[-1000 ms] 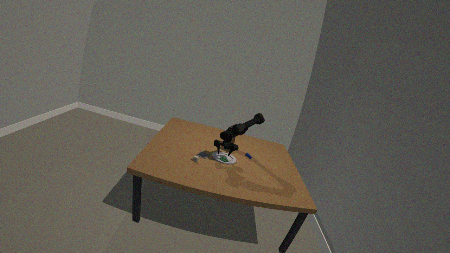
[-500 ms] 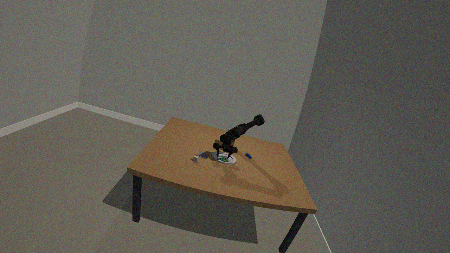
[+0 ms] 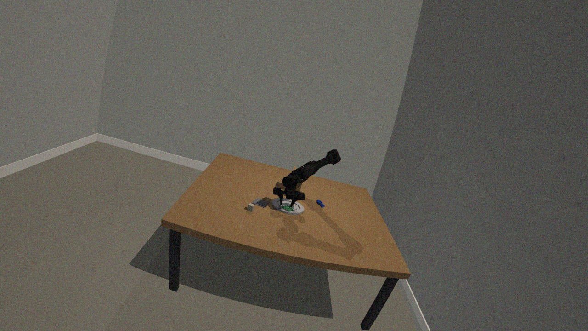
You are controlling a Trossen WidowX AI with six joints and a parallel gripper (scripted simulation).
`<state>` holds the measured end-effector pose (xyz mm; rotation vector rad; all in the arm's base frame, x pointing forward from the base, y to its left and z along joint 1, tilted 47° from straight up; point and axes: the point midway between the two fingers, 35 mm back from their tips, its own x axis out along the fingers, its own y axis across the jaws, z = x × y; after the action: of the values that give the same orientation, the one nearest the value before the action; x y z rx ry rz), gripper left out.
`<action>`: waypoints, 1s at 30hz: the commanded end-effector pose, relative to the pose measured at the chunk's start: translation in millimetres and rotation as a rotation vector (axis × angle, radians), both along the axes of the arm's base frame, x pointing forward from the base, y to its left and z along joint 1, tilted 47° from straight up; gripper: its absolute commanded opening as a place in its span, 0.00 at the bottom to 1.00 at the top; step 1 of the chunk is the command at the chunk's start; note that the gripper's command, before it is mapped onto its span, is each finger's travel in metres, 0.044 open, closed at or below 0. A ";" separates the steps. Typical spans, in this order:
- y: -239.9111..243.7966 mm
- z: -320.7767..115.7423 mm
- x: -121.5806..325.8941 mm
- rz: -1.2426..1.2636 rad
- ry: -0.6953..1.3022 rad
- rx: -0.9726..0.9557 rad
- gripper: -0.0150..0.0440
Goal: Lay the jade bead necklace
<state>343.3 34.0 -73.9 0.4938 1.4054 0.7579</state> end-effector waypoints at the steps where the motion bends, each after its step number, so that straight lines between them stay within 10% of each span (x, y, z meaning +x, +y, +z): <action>1: -0.1 0.4 0.2 0.000 -0.001 0.000 0.41; 9: -0.1 0.4 0.2 0.000 -0.001 0.000 0.25; 30: -0.1 0.4 0.2 0.000 -0.001 0.000 0.25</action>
<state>343.2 34.4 -73.4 0.4962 1.4052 0.7594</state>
